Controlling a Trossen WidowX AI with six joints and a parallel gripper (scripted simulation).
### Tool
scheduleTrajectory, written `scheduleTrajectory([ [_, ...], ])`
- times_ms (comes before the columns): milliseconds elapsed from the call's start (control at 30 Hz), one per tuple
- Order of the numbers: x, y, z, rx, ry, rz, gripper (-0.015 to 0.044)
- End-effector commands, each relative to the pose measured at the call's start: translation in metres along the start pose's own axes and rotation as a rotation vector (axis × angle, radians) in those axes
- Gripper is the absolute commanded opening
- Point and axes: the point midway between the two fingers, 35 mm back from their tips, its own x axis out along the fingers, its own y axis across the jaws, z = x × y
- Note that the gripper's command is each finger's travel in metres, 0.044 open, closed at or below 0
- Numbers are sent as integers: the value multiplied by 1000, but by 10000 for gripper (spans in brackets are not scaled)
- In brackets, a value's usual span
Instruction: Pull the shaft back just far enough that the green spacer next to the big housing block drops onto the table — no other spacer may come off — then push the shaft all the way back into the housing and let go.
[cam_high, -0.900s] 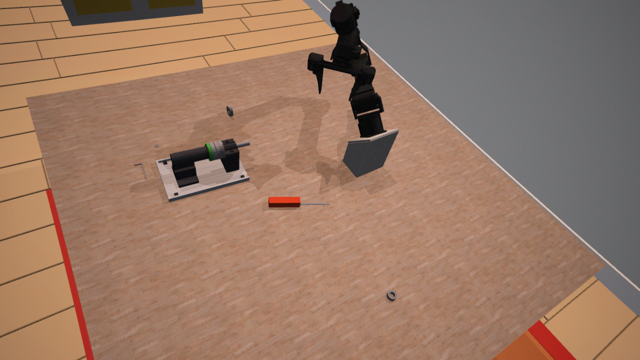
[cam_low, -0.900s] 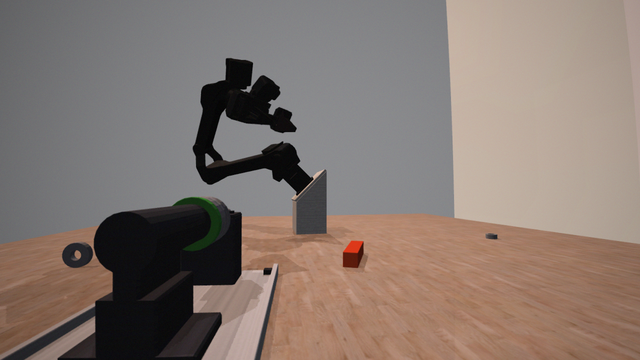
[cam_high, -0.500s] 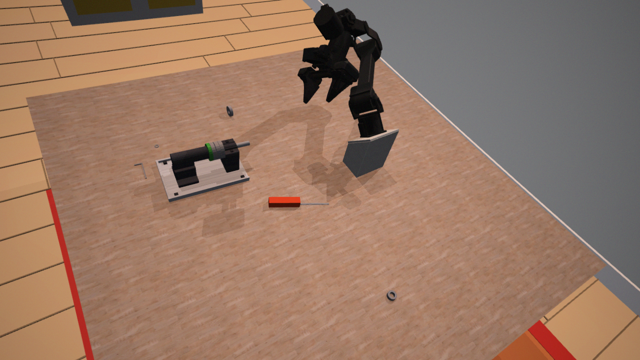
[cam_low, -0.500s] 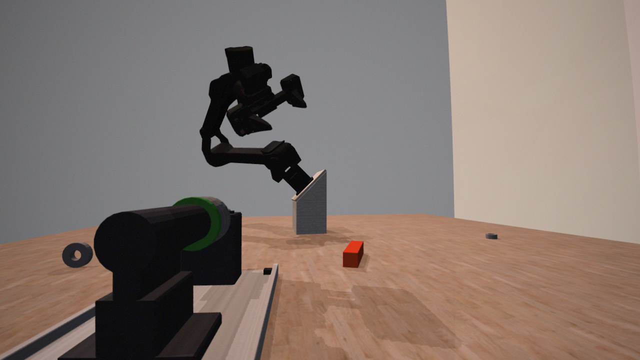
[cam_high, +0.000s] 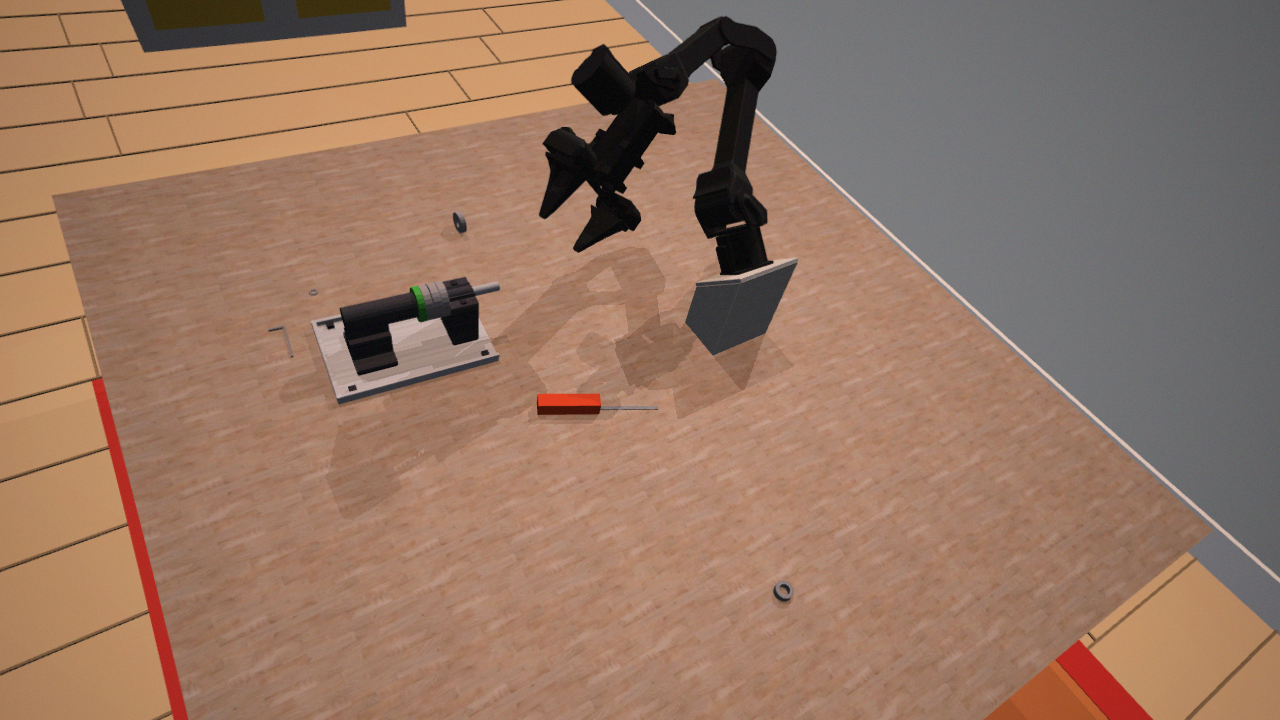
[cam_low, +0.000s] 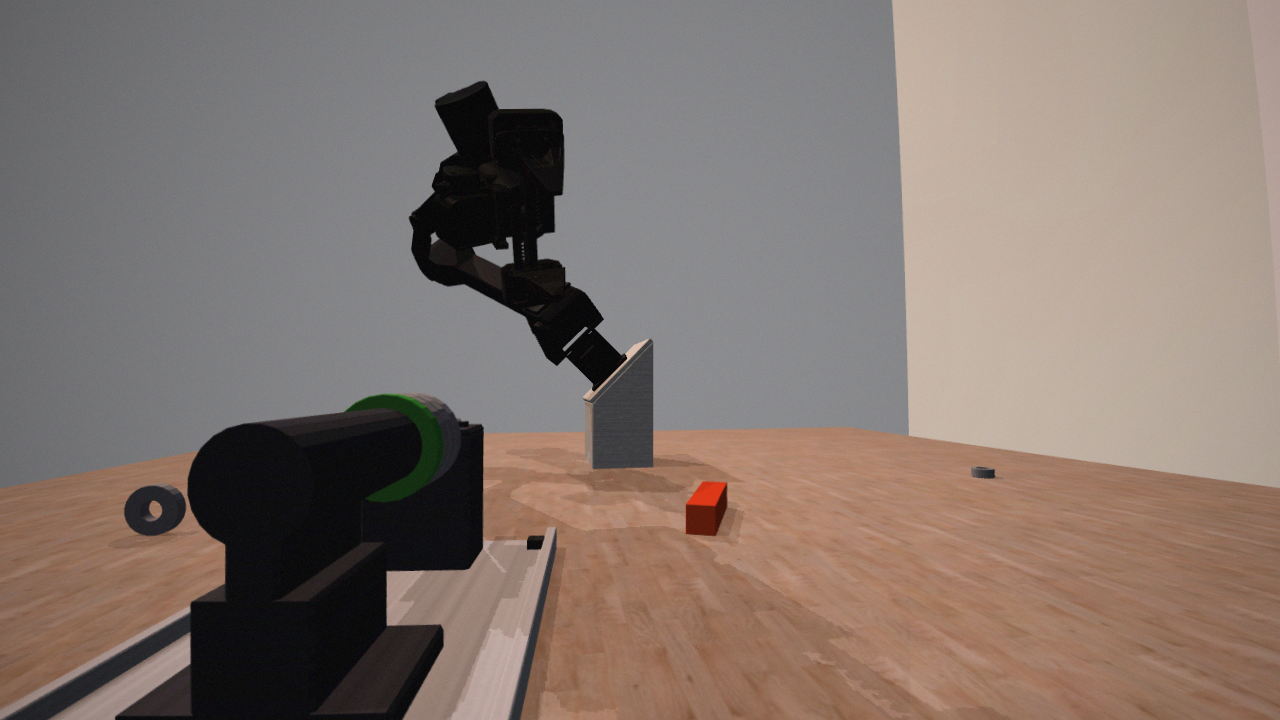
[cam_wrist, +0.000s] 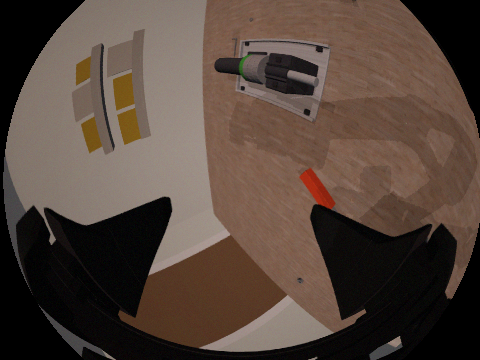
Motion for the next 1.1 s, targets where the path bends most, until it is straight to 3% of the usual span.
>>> scheduleTrajectory([
  [0,55,-25,42,808,-206,16,440],
  [367,86,-66,90,1578,-400,203,440],
  [1067,81,-69,93,1584,-401,205,440],
])
